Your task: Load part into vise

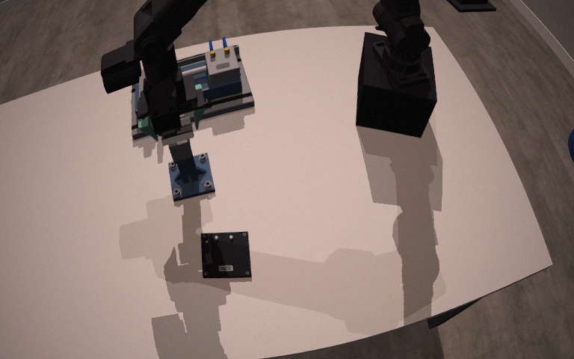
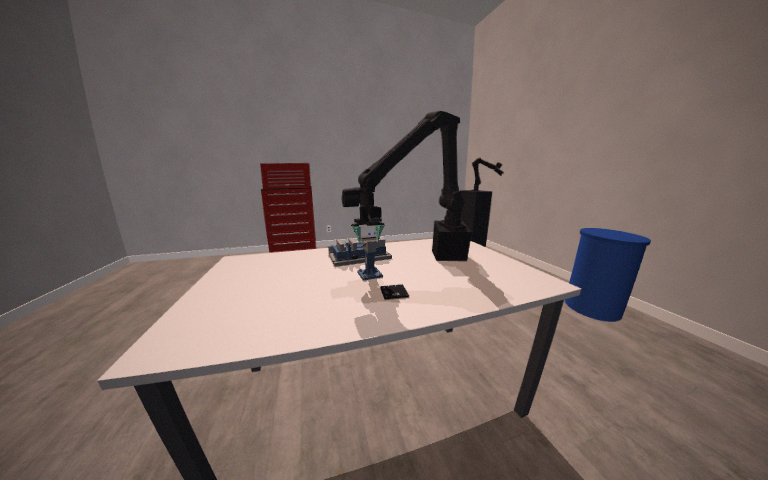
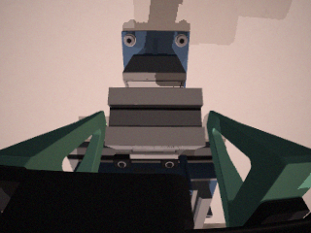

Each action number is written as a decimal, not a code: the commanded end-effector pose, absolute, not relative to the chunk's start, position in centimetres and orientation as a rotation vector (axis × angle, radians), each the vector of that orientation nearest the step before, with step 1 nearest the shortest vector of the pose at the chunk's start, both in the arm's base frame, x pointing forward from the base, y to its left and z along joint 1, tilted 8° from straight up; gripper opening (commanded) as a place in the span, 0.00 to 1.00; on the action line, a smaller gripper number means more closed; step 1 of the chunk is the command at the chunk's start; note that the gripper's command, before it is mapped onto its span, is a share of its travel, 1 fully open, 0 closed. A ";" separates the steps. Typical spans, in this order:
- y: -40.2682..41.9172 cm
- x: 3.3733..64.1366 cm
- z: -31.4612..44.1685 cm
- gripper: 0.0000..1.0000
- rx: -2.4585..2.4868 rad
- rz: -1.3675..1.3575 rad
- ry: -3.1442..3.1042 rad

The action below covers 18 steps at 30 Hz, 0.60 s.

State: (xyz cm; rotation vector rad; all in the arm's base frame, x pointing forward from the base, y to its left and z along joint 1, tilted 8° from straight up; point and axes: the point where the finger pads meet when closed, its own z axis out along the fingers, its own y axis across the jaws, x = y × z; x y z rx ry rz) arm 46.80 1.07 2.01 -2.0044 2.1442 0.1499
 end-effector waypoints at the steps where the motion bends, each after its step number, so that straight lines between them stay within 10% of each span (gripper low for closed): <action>1: 1.8 47.4 3.7 0.81 -1.994 0.106 2.141; 18: 1.9 48.8 4.1 0.81 -2.065 -0.087 2.236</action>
